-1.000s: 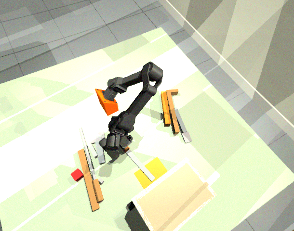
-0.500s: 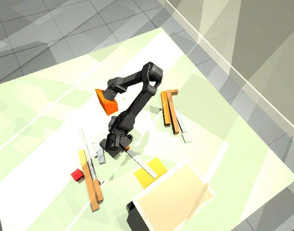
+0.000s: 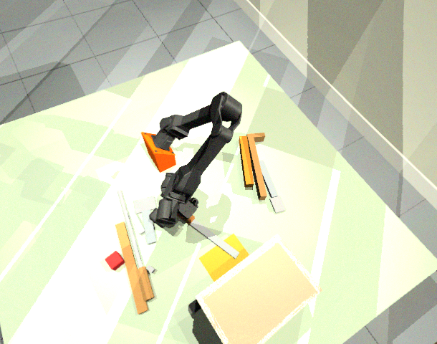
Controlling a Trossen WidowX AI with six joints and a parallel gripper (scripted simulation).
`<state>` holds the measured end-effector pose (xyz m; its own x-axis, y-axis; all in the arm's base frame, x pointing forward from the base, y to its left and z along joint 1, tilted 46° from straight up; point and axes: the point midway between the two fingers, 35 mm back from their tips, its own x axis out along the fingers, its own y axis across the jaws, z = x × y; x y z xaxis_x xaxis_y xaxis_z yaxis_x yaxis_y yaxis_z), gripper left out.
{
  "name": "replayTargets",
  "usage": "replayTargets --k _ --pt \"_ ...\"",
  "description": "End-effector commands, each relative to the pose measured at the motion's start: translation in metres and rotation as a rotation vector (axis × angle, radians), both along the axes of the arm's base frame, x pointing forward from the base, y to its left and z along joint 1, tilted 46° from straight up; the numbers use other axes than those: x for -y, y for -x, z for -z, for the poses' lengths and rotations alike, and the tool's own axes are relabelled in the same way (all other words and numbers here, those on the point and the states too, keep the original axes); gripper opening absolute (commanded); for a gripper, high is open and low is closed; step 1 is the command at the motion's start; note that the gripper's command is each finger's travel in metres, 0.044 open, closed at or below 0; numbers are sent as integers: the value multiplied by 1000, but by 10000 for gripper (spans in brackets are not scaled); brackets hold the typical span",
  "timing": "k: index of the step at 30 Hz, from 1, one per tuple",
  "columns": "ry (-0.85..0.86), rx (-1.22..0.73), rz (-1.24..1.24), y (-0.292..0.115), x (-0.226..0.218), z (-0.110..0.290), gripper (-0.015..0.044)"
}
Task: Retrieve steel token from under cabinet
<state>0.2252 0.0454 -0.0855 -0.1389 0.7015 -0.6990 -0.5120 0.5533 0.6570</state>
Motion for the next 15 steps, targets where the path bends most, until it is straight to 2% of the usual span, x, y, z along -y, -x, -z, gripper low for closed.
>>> replayTargets --k 1,15 --pt "-6 27 -26 -1 0 -1 0" --pt "-21 103 -102 -1 0 -1 0"
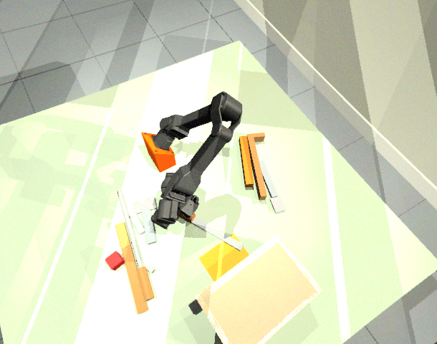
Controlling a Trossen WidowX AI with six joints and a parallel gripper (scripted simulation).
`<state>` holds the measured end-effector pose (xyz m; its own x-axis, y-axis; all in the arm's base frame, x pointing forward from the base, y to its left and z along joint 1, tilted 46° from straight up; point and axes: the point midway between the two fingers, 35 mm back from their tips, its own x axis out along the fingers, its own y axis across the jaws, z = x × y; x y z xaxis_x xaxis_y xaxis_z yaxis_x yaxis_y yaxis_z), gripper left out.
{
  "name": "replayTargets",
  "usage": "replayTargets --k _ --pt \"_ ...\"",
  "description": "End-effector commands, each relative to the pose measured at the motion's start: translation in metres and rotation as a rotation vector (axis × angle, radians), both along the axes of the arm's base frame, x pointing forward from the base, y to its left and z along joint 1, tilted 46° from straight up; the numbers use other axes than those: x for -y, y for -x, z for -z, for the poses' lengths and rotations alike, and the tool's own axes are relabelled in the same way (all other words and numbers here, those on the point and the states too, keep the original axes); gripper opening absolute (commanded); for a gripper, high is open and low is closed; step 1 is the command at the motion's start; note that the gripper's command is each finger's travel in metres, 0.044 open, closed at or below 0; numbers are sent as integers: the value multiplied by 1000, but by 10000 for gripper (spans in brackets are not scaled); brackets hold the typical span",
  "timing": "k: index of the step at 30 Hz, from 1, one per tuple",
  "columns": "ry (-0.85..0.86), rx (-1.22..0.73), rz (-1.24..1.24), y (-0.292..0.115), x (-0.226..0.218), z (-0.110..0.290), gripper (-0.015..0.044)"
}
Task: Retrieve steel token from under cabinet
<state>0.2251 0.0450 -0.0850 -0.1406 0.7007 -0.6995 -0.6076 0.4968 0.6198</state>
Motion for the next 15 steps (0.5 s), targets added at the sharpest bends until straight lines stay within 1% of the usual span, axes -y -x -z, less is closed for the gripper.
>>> replayTargets --k 1,15 --pt "-7 27 -25 -1 0 -1 0" --pt "-21 98 -96 -1 0 -2 0"
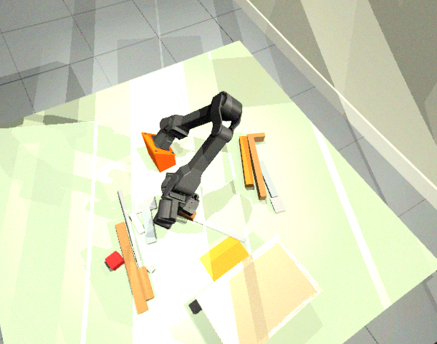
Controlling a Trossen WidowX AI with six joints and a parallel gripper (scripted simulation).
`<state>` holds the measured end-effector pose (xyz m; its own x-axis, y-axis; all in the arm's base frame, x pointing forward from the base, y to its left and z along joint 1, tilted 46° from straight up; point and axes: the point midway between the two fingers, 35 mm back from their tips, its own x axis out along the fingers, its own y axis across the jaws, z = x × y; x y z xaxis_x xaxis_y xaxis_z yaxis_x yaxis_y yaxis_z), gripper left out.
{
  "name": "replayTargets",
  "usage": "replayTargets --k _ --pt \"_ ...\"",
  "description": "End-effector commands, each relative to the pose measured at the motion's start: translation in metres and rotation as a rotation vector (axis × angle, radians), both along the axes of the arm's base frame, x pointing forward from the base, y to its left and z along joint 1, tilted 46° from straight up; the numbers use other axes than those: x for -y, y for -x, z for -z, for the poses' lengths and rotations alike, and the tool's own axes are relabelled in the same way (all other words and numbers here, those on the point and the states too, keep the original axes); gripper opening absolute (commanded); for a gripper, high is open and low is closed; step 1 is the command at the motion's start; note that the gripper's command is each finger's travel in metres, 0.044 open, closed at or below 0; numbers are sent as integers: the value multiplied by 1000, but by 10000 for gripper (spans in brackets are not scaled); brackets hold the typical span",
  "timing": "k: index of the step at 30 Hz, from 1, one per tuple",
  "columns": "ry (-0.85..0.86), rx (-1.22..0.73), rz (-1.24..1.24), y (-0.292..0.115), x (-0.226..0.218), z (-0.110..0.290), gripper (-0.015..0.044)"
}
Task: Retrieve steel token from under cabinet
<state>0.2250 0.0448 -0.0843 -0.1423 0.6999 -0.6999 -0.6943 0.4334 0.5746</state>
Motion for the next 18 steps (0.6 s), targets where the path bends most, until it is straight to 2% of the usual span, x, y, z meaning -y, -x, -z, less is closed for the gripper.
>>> replayTargets --k 1,18 --pt "-6 18 -14 -1 0 -1 0" --pt "-10 35 -31 -8 -15 -15 0"
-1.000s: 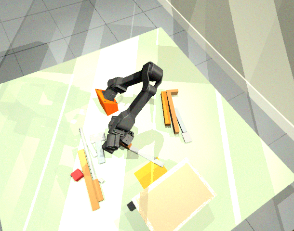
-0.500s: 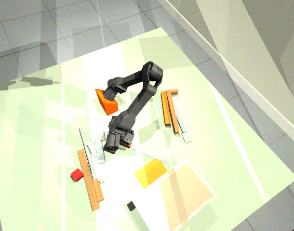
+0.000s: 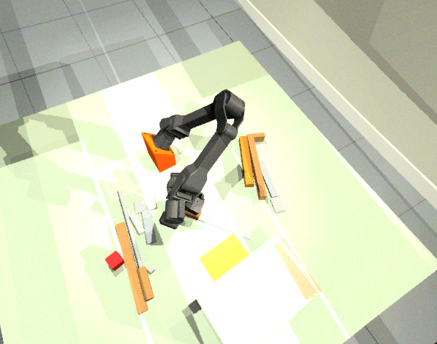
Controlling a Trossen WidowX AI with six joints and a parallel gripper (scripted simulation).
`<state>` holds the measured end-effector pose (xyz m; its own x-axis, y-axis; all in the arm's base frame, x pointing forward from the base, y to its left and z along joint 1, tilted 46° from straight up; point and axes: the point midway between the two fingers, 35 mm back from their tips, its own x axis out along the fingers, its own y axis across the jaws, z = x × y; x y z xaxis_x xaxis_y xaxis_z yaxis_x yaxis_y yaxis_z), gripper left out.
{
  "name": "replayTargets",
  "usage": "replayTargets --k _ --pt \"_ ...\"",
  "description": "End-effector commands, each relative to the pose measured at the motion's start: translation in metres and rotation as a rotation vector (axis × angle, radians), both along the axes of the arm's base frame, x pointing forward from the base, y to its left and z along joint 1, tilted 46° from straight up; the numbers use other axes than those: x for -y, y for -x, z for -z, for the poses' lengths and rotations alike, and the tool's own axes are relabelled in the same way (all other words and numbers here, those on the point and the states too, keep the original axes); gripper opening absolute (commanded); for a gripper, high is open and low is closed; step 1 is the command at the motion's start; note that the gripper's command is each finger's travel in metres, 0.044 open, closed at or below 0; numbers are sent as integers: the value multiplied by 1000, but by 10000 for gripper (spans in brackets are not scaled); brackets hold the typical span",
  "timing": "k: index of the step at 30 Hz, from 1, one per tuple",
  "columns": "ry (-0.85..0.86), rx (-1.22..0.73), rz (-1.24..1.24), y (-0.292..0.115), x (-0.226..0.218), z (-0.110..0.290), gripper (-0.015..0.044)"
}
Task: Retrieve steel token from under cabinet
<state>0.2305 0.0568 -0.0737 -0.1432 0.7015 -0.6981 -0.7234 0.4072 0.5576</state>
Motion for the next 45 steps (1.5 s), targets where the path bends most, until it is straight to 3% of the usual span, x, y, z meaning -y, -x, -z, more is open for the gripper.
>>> replayTargets --k 1,45 --pt "-1 6 -1 -2 -4 -5 0" --pt "-6 11 -7 -10 -45 -45 0"
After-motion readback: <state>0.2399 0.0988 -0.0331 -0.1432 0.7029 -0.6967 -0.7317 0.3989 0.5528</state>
